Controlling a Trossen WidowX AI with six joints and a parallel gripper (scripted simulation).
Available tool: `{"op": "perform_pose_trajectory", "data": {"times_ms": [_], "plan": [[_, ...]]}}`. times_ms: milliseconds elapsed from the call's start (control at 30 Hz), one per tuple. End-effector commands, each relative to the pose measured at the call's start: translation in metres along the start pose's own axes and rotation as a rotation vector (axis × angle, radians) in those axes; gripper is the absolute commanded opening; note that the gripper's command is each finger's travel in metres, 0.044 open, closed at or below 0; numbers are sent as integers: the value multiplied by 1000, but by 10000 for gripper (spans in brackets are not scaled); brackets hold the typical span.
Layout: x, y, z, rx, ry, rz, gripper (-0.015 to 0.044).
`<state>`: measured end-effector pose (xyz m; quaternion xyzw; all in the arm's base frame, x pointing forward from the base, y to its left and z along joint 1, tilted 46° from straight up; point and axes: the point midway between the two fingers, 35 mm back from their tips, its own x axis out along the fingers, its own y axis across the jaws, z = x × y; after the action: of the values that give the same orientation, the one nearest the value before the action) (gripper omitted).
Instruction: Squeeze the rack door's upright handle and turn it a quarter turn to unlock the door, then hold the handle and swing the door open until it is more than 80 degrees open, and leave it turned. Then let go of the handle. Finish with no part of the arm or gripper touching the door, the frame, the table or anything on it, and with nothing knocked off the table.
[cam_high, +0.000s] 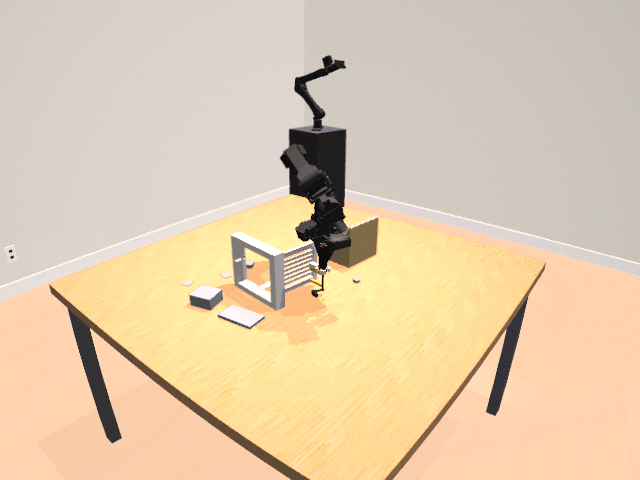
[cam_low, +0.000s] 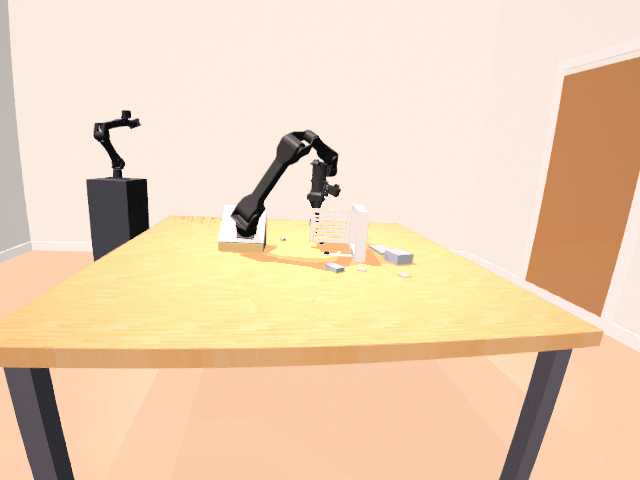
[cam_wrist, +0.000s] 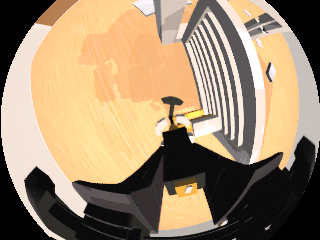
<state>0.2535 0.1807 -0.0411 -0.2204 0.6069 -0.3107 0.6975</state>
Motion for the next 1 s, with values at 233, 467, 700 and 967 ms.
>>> {"op": "perform_pose_trajectory", "data": {"times_ms": [233, 467, 700, 967], "plan": [[0, 0, 0, 15, 3, -1, 67], [0, 0, 0, 15, 3, -1, 251], [-4, 1, 1, 15, 3, 0, 287], [-14, 1, 1, 15, 3, 0, 287]]}}
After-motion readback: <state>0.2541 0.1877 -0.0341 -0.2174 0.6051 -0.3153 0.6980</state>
